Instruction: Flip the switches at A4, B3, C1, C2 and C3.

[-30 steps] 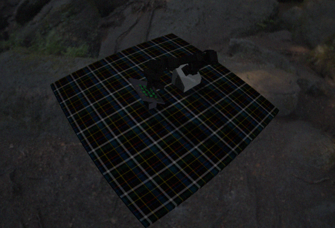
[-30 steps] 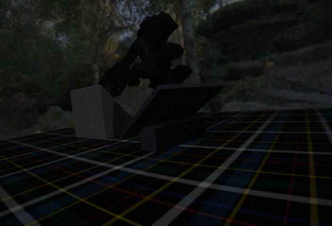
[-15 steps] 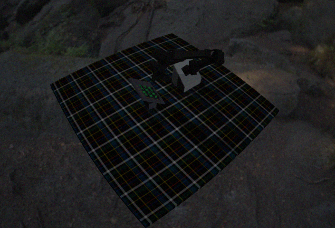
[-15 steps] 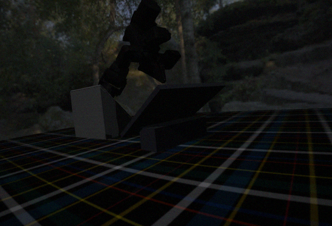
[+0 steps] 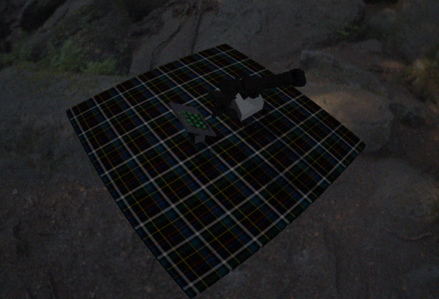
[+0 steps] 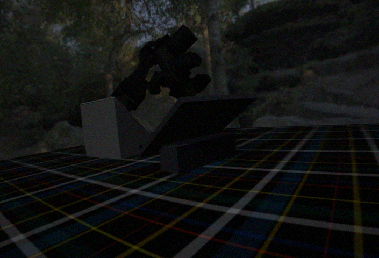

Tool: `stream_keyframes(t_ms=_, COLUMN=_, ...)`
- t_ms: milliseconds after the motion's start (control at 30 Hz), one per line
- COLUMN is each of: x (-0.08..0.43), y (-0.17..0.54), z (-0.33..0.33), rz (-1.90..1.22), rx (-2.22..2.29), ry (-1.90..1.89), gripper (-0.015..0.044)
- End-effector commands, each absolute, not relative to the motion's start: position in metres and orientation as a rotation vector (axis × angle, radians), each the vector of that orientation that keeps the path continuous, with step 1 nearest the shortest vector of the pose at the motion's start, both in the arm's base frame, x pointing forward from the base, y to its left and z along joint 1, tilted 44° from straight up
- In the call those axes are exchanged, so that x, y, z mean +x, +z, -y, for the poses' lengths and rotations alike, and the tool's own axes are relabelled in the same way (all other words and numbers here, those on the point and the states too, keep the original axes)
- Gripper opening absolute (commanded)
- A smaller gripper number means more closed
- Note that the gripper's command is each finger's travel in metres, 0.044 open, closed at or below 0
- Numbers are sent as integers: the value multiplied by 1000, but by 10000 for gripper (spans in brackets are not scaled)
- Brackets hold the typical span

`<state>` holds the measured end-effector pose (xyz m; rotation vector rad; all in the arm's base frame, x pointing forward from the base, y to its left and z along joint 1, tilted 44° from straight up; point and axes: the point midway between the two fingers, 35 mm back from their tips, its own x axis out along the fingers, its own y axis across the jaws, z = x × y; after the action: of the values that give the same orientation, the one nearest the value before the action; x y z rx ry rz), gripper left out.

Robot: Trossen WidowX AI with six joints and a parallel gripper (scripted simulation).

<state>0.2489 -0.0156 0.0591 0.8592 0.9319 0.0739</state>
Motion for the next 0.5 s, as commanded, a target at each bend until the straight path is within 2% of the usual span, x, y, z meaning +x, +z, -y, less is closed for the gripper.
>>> stream_keyframes(t_ms=0, x=257, y=41, z=3, rz=-934, rx=869, ry=65, gripper=0)
stream_keyframes(t_ms=467, x=267, y=29, z=-6, rz=-928, rx=871, ry=65, gripper=0)
